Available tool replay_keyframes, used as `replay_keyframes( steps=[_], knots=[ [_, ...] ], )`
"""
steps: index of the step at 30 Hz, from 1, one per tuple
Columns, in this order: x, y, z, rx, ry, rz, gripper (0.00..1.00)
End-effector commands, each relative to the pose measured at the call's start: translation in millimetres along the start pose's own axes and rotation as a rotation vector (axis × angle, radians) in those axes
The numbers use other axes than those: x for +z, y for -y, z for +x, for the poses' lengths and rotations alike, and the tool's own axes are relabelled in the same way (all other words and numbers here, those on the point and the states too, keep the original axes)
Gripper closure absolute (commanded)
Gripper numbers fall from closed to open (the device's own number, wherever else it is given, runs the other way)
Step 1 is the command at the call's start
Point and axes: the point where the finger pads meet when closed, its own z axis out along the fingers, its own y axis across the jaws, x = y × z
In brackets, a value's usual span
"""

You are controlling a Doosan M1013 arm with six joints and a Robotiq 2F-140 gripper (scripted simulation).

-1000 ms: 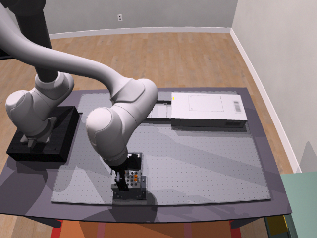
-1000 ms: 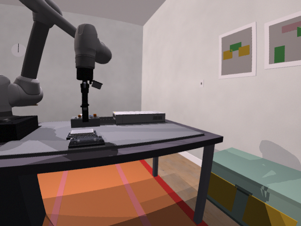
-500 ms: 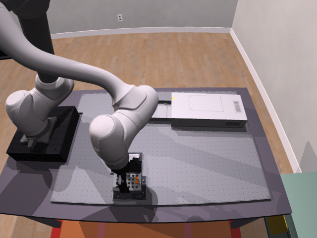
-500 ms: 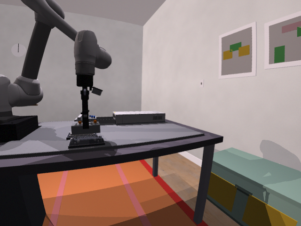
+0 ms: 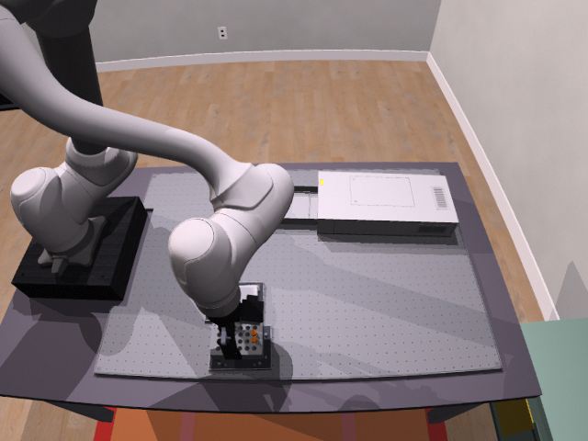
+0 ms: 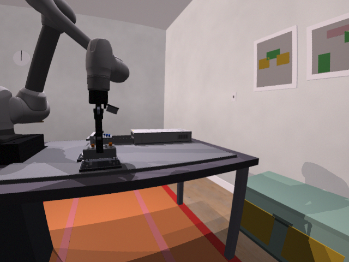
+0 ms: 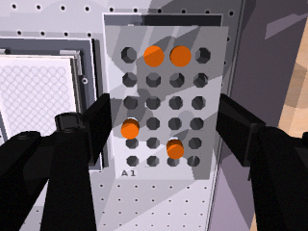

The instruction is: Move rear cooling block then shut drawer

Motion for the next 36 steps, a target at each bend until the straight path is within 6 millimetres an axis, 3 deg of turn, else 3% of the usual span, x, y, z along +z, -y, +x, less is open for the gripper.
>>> replay_keyframes(
  steps=[1,16,36],
  knots=[
    [1,0,0,0.000,-0.001,0.000,0.90],
    [5,0,0,0.000,-0.001,0.000,0.90],
    [-8,0,0,0.000,-0.001,0.000,0.90]
  ],
)
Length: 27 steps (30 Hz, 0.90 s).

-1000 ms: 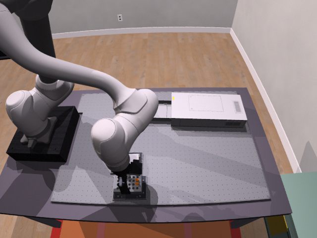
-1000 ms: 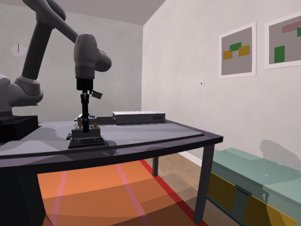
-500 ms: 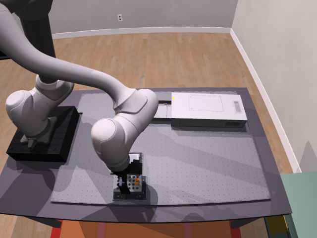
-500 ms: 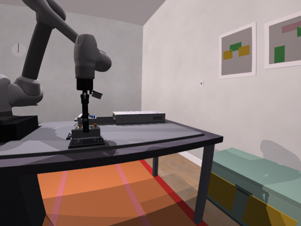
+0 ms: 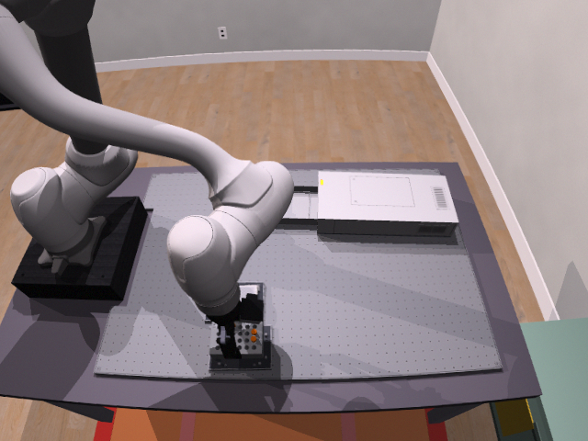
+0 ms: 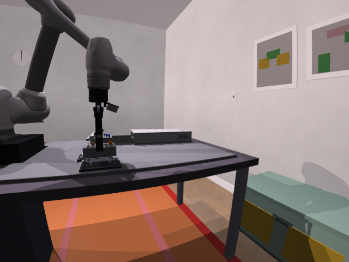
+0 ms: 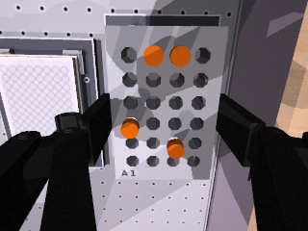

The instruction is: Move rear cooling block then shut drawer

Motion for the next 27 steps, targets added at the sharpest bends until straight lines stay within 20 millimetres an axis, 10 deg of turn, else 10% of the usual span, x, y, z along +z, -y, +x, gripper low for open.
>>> replay_keyframes(
  steps=[1,27],
  knots=[
    [-1.9,-0.2,0.4,0.000,-0.001,0.000,0.90],
    [2.9,-0.2,0.4,0.000,-0.001,0.000,0.90]
  ],
)
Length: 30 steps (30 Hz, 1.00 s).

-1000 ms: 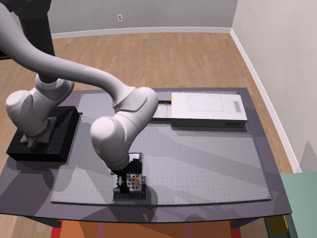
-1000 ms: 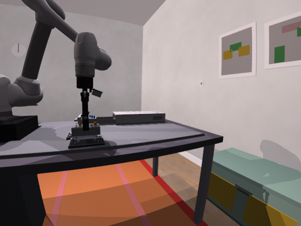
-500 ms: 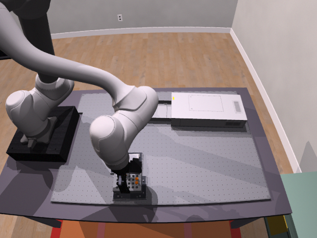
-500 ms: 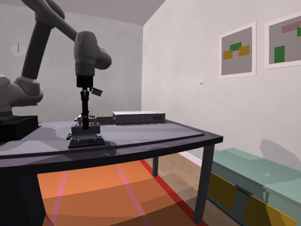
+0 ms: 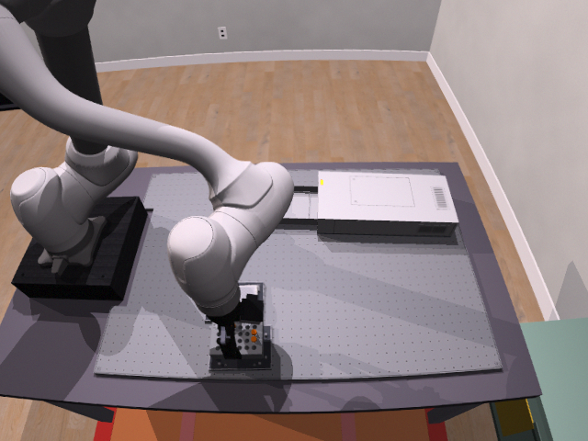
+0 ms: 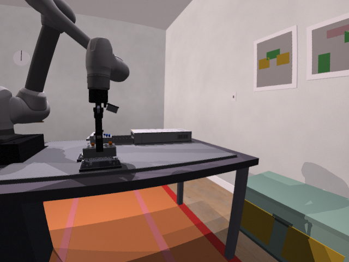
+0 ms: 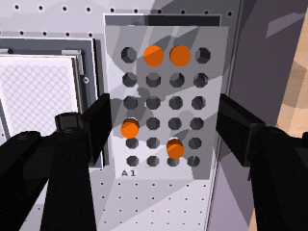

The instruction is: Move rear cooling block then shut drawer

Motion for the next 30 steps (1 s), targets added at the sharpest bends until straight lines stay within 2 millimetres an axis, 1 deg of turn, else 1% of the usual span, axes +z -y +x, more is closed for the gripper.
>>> replay_keyframes(
  steps=[1,30],
  knots=[
    [1.2,-0.2,0.4,0.000,-0.001,0.000,0.90],
    [8.3,-0.1,0.5,0.000,-0.001,0.000,0.90]
  ],
)
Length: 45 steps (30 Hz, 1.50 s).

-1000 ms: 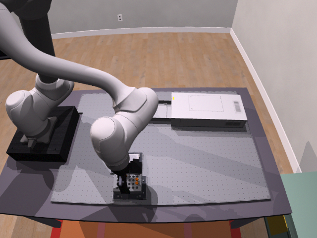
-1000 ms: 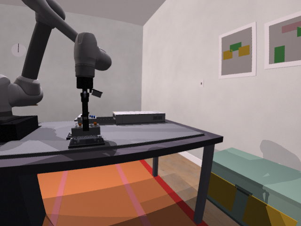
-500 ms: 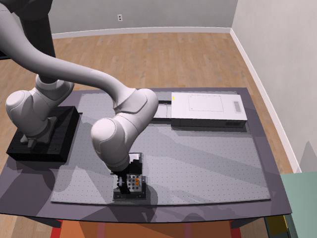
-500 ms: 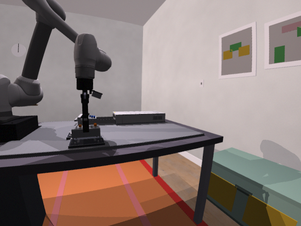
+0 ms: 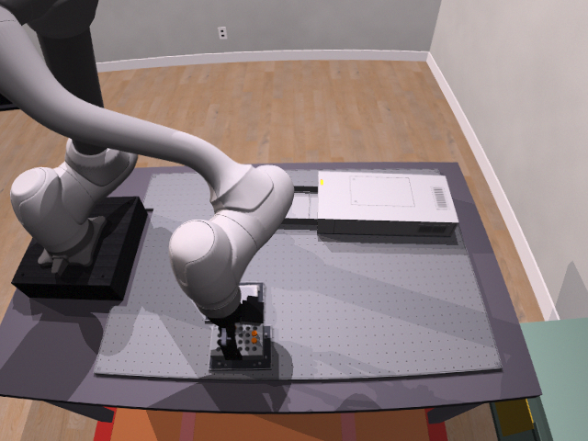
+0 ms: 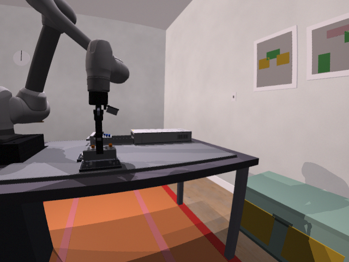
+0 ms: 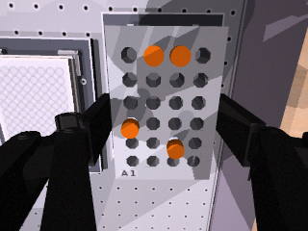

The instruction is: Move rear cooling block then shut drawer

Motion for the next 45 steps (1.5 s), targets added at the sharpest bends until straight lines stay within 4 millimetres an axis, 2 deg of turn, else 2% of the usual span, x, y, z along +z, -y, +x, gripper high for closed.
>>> replay_keyframes(
  steps=[1,45],
  knots=[
    [-0.2,-0.2,0.4,0.000,-0.001,0.000,0.90],
    [-3.3,-0.2,0.5,0.000,-0.001,0.000,0.90]
  ],
)
